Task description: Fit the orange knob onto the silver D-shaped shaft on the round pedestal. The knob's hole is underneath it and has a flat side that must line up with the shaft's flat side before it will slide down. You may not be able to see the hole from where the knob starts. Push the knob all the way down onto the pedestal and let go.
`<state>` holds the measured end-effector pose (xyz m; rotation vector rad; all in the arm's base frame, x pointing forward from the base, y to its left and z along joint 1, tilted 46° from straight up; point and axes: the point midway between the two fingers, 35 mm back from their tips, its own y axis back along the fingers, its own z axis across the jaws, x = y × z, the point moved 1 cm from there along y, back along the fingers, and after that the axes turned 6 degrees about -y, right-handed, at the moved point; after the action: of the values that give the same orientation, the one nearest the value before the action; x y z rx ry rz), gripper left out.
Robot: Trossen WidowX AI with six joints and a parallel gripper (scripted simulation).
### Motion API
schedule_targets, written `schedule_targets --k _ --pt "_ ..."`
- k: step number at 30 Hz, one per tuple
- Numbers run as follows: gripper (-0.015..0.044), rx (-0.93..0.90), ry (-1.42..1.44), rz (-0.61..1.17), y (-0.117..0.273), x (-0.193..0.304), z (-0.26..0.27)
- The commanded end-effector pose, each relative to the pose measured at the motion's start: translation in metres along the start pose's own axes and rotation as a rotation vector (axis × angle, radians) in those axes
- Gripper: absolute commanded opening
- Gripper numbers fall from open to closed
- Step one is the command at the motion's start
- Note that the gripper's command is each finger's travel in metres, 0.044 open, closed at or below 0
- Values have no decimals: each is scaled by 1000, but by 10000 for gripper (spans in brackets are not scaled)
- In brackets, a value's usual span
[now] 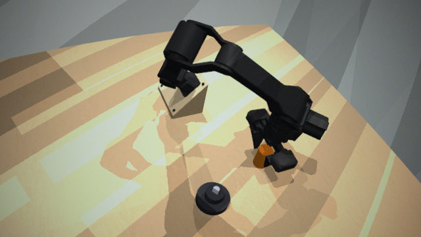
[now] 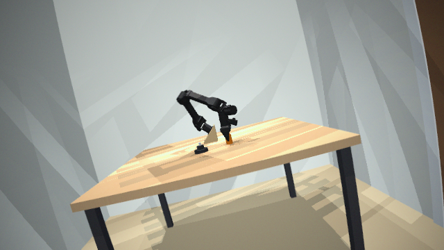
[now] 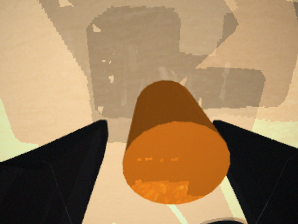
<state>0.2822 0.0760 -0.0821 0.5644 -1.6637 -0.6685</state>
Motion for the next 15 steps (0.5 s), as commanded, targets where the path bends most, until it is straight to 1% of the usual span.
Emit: schedule_targets --k 1,3,11,15 --pt "398 19 -7 -21 57 -2 -2" --pt "440 19 -6 -20 68 -1 0" --pt "440 19 -6 -20 66 -2 0" --pt "440 19 -7 -19 52 -2 -1"
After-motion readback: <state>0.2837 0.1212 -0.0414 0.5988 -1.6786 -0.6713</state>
